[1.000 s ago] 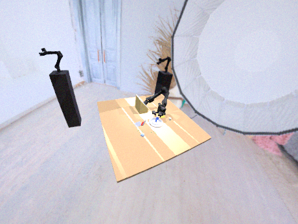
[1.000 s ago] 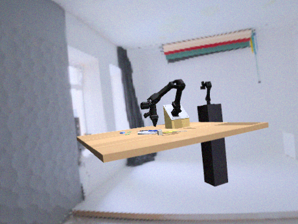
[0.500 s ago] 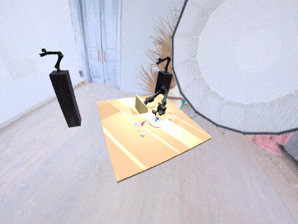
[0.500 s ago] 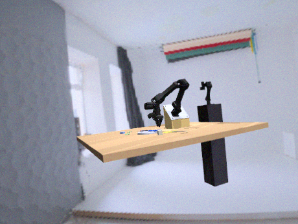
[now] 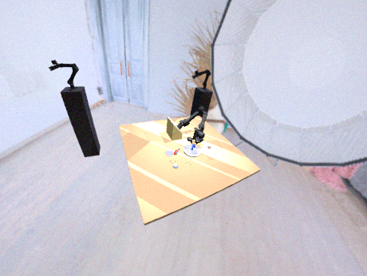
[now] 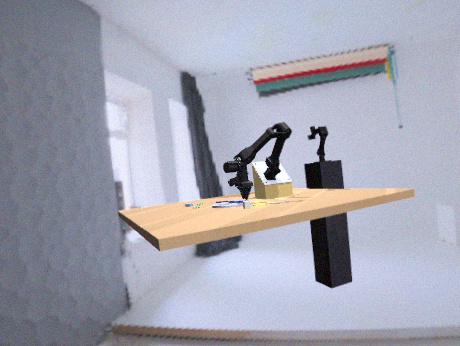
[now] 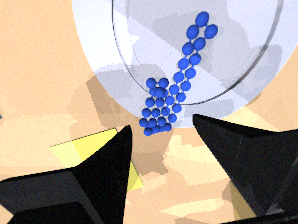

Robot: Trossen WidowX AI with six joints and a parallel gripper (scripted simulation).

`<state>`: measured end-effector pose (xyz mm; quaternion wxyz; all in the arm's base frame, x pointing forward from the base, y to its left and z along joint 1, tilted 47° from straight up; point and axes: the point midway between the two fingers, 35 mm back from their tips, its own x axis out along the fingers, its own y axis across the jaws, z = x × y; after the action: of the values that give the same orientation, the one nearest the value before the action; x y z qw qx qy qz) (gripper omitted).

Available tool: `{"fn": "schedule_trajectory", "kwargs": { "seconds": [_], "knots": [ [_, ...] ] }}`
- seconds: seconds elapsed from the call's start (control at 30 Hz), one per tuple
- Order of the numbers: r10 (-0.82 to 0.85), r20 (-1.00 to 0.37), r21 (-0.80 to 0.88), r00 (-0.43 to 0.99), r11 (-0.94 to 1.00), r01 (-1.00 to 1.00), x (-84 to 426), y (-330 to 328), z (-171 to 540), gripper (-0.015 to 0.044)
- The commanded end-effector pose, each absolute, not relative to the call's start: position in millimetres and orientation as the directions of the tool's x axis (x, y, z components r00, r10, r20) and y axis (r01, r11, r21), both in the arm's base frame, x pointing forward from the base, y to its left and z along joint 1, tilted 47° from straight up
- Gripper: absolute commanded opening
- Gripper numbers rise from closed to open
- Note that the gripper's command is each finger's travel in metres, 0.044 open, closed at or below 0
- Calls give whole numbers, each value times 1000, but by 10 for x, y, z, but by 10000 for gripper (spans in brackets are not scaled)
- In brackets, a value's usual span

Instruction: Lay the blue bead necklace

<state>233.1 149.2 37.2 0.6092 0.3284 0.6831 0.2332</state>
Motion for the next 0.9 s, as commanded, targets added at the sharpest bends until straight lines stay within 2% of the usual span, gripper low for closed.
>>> {"fn": "schedule_trajectory", "kwargs": {
  "seconds": [0.0,0.23,0.5,0.87],
  "knots": [
    [731,-681,716,-46,677,170,2312,1538,314,310],
    [732,-680,717,-47,676,170,2302,1581,279,310],
    [735,-677,720,-47,674,166,2307,1575,301,100],
    [735,-677,720,-47,674,166,2307,1575,301,27]
  ]
}}
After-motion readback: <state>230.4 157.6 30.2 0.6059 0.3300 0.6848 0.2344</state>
